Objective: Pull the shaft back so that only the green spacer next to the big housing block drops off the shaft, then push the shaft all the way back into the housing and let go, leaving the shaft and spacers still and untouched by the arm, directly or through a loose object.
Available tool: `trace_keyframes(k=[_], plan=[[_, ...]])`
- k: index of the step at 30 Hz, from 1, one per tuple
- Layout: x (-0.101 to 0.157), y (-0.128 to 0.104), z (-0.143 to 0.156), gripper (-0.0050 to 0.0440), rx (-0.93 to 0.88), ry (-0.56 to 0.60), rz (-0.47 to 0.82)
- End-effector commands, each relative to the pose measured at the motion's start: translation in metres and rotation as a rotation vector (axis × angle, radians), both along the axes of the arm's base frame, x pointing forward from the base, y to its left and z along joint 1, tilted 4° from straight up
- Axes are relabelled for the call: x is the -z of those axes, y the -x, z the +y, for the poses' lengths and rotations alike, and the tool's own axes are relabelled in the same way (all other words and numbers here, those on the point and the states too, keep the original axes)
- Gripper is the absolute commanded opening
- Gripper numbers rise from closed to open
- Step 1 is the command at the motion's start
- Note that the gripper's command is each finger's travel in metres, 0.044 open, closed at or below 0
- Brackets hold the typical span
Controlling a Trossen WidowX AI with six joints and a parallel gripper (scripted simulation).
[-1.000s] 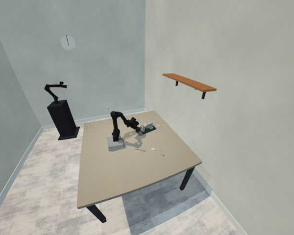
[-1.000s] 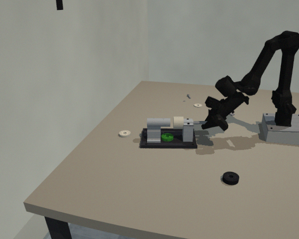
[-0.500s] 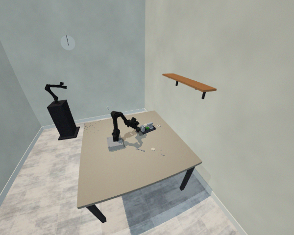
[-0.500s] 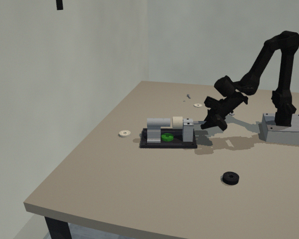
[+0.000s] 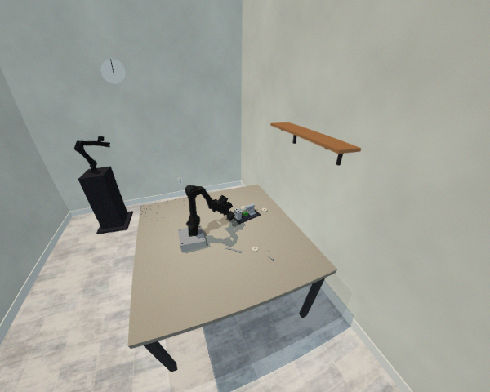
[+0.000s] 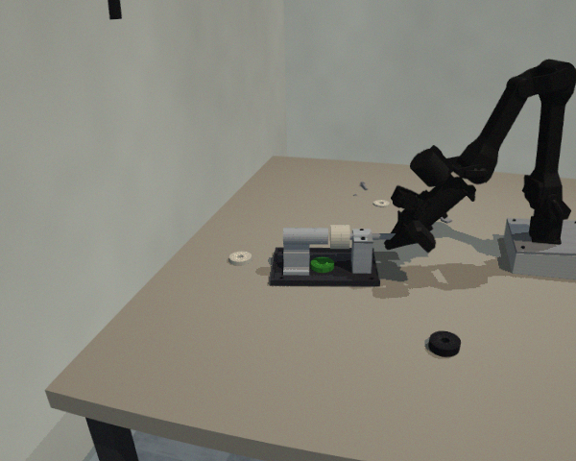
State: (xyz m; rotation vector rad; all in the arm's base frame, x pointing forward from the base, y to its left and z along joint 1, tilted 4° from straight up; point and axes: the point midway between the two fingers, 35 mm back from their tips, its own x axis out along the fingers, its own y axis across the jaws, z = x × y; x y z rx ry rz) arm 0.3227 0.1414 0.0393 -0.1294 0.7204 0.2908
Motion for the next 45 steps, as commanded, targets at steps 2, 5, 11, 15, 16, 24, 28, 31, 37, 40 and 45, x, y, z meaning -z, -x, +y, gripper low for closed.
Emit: trace_keyframes(k=[2, 5, 11, 15, 16, 24, 28, 31, 37, 40, 45], plan=[[-0.001, -0.004, 0.000, 0.0000, 0.004, 0.000, -0.004], [-0.002, -0.005, 0.001, 0.0000, 0.004, 0.000, -0.004], [-0.002, -0.007, 0.001, 0.0000, 0.004, 0.000, -0.004], [-0.002, -0.008, 0.001, 0.0000, 0.004, 0.000, -0.004], [-0.002, -0.008, 0.001, 0.0000, 0.004, 0.000, -0.004], [-0.002, -0.011, 0.002, 0.0000, 0.004, 0.000, -0.004], [-0.002, -0.012, 0.003, 0.0000, 0.004, 0.000, -0.004], [-0.003, -0.013, 0.003, 0.0000, 0.004, 0.000, -0.004], [-0.003, -0.014, 0.003, 0.0000, 0.004, 0.000, -0.004], [-0.003, -0.015, 0.004, 0.0000, 0.004, 0.000, -0.004], [-0.003, -0.017, 0.004, 0.0000, 0.004, 0.000, -0.004]])
